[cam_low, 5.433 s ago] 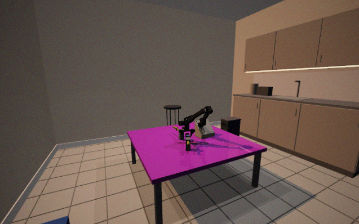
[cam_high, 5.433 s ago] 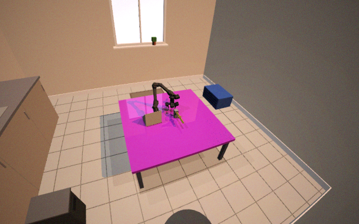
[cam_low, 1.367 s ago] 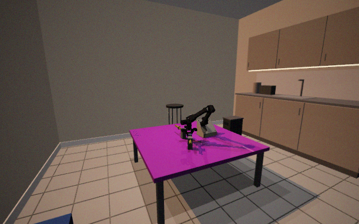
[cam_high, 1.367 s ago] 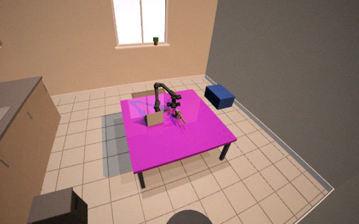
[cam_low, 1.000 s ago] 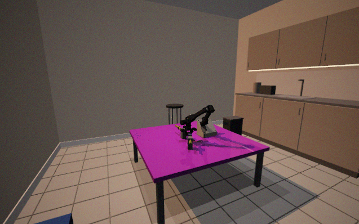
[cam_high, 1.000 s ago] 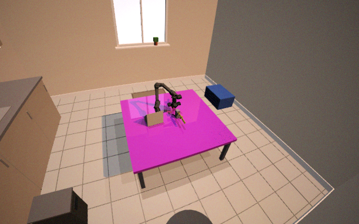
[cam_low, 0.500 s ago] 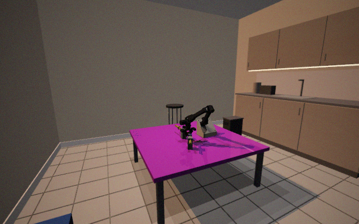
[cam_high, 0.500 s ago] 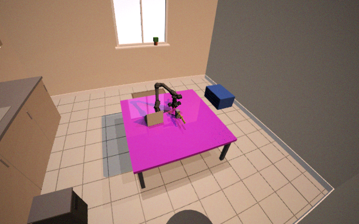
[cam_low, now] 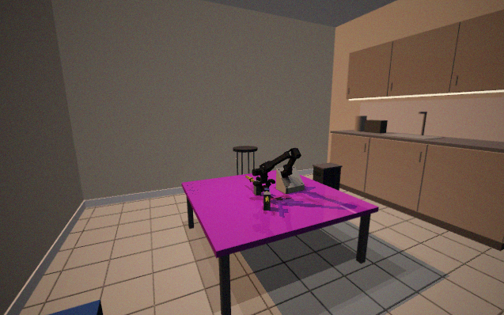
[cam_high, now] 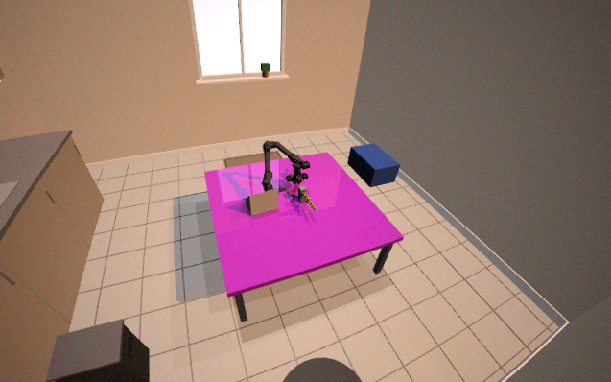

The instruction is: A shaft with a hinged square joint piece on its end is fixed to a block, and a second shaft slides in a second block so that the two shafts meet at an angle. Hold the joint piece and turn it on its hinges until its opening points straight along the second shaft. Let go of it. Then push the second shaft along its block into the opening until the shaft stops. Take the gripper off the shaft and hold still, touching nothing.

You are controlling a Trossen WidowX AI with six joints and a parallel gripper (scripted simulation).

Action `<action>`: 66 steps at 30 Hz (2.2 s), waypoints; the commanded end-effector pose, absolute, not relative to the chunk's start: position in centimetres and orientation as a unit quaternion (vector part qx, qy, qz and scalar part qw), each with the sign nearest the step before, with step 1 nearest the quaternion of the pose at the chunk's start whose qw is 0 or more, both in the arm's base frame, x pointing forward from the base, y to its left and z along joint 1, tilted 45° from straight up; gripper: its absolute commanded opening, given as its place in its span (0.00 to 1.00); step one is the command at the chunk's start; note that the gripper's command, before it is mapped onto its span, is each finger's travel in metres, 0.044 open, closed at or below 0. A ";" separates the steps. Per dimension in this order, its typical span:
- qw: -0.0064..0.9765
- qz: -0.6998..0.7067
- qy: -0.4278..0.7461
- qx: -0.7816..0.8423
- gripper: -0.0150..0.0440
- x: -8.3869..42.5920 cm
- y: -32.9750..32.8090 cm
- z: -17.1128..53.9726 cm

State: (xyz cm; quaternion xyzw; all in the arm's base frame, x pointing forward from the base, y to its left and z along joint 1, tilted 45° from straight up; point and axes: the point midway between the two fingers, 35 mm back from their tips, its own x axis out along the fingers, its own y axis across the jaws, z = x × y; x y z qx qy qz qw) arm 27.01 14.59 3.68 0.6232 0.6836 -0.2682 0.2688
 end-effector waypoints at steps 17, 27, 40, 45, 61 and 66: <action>0.269 -0.268 0.684 0.623 0.99 27.0 14.6 3.7; 0.269 -0.268 0.684 0.623 1.00 27.0 14.6 3.7; 0.275 -0.225 0.700 0.619 1.00 27.5 12.0 5.9; 0.331 -0.168 0.715 0.593 1.00 27.9 11.0 6.8; 0.487 0.021 0.732 0.477 1.00 28.8 7.6 10.0; 0.527 0.082 0.728 0.431 1.00 28.8 6.5 11.1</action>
